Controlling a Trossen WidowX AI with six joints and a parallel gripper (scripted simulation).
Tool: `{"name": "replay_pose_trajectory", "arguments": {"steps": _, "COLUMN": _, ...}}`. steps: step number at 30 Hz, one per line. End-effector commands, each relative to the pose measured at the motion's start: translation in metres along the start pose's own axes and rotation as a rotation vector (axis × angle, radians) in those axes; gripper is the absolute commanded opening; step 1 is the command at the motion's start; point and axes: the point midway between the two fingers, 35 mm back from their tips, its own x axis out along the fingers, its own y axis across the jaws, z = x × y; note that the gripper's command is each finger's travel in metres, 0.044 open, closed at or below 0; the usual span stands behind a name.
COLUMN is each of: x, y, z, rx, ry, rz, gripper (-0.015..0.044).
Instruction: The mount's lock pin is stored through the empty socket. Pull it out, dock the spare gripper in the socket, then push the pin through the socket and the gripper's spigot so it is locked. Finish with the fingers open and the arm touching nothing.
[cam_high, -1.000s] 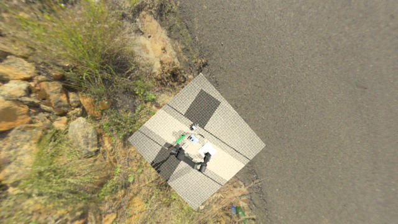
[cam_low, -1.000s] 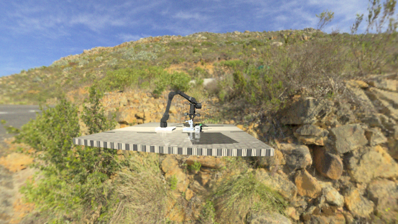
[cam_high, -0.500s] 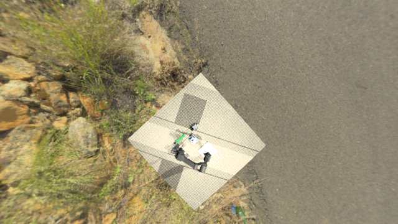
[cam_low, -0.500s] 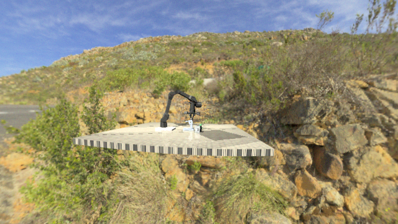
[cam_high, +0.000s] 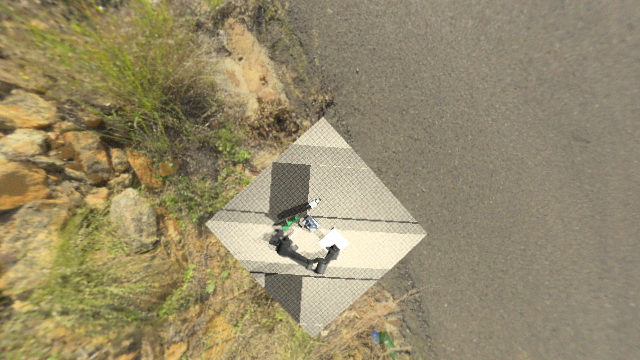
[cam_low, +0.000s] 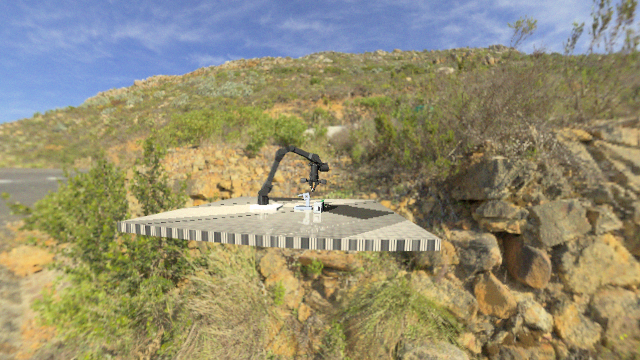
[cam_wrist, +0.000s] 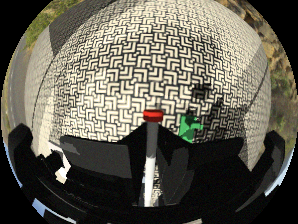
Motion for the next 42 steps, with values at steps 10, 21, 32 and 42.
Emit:
{"name": "replay_pose_trajectory", "arguments": {"steps": 10, "x": -0.003, "y": -0.033, "z": 0.014, "rx": 0.013, "ry": -0.002, "rz": -0.004, "gripper": 0.0}}
{"name": "replay_pose_trajectory", "arguments": {"steps": 21, "x": -0.002, "y": -0.059, "z": 0.024, "rx": 0.021, "ry": -0.003, "rz": -0.008, "gripper": 0.0}}
{"name": "replay_pose_trajectory", "arguments": {"steps": 32, "x": 0.003, "y": -0.071, "z": 0.027, "rx": 0.024, "ry": -0.004, "rz": -0.01, "gripper": 0.0}}
{"name": "replay_pose_trajectory", "arguments": {"steps": 42, "x": 0.018, "y": -0.072, "z": 0.025, "rx": 0.023, "ry": -0.006, "rz": -0.015, "gripper": 0.0}}
